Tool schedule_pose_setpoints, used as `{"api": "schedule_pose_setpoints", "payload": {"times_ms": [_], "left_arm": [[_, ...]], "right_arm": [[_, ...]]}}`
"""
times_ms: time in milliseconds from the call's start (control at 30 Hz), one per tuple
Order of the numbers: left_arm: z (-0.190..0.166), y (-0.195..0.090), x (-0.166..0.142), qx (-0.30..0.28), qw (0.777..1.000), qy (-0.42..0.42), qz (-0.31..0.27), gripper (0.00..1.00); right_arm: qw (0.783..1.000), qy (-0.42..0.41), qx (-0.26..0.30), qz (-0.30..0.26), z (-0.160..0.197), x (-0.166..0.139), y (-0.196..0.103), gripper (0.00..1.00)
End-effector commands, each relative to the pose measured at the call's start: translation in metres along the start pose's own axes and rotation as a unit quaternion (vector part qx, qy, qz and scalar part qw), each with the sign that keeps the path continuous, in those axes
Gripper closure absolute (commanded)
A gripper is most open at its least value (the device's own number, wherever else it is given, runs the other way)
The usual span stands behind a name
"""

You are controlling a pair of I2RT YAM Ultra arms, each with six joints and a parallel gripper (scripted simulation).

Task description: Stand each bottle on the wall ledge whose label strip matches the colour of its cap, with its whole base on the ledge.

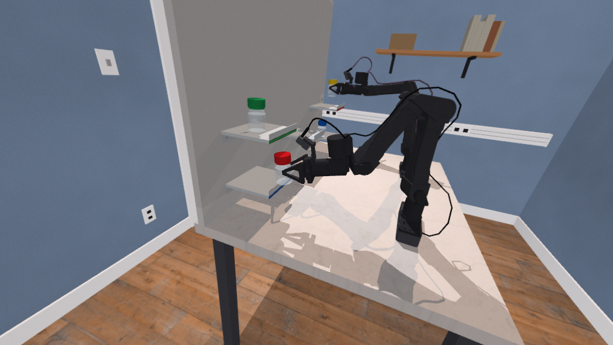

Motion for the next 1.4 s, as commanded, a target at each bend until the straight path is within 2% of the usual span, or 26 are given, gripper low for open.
{"api": "schedule_pose_setpoints", "payload": {"times_ms": [0,100,233,667,733,767,900,1133,1367], "left_arm": [[0.003,-0.013,0.019,0.002,0.999,0.015,-0.041,0.50],[0.003,-0.020,0.020,0.003,0.999,0.017,-0.049,0.50],[0.003,-0.026,0.023,0.002,0.998,0.020,-0.057,0.50],[0.002,-0.048,0.016,0.000,0.998,0.019,-0.053,0.50],[0.002,-0.048,0.016,0.000,0.998,0.019,-0.053,0.50],[0.003,-0.049,0.024,0.002,0.997,0.024,-0.067,0.50],[0.002,-0.053,0.016,0.000,0.998,0.019,-0.055,0.50],[0.003,-0.056,0.024,0.001,0.997,0.025,-0.071,0.50],[0.002,-0.057,0.021,0.001,0.997,0.025,-0.068,0.50]], "right_arm": [[0.999,-0.011,-0.006,-0.049,0.001,0.035,-0.014,0.48],[0.998,-0.014,-0.007,-0.062,0.001,0.043,-0.021,0.48],[0.998,-0.013,-0.003,-0.055,0.002,0.038,-0.026,0.48],[0.997,-0.020,0.001,-0.072,0.005,0.044,-0.082,0.48],[0.997,-0.020,0.001,-0.072,0.005,0.044,-0.082,0.48],[0.998,-0.017,0.001,-0.063,0.004,0.039,-0.085,0.48],[0.998,-0.020,0.000,-0.067,0.005,0.040,-0.106,0.48],[0.997,-0.022,-0.001,-0.068,0.006,0.038,-0.135,0.48],[0.999,-0.012,0.000,-0.038,0.004,0.022,-0.149,0.48]]}}
Point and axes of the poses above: on each arm, the point where the finger pads meet when closed, its own y axis out along the fingers, its own z axis across the jaws, x = y × z, the point moved 8 cm from there along -y, back along the fingers, and after that the axes turned 8 degrees about y, right-handed, at the moved point
